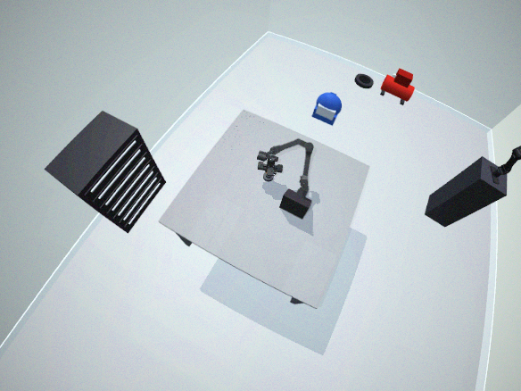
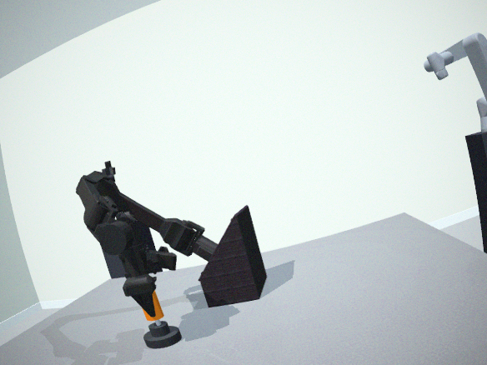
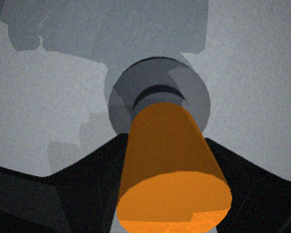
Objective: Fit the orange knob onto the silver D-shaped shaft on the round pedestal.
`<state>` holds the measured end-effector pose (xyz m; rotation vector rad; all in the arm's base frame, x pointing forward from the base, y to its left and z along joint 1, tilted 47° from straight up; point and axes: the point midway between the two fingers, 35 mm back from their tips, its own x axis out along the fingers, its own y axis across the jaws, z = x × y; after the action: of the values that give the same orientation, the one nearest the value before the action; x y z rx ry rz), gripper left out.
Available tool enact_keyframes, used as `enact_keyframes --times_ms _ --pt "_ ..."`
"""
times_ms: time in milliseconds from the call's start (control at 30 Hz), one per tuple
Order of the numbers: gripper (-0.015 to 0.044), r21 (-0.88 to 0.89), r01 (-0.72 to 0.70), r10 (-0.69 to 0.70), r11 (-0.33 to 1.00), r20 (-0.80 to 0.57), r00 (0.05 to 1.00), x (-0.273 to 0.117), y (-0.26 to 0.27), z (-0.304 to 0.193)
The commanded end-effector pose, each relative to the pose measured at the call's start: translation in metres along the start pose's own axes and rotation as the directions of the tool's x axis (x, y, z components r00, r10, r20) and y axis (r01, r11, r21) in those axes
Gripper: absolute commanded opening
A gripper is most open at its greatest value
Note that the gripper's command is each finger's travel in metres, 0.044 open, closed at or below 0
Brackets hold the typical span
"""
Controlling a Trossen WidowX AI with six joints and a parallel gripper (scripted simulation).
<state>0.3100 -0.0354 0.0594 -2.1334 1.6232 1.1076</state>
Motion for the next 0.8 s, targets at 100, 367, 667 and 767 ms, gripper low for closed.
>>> enact_keyframes --times_ms 100,367,667,767 --pt "0.0000 -0.004 0.000 0.000 1.000 -0.001 1.000 -0.0008 -0.0012 -0.0005" --pt "0.0000 -0.081 0.000 0.000 0.997 -0.001 1.000 -0.0041 -0.0025 -0.0016" --pt "0.0000 -0.212 0.000 0.000 0.977 -0.001 1.000 -0.0024 -0.0042 -0.0035" --pt "0.0000 -0.212 0.000 0.000 0.977 -0.001 1.000 -0.0023 -0.0039 -0.0032"
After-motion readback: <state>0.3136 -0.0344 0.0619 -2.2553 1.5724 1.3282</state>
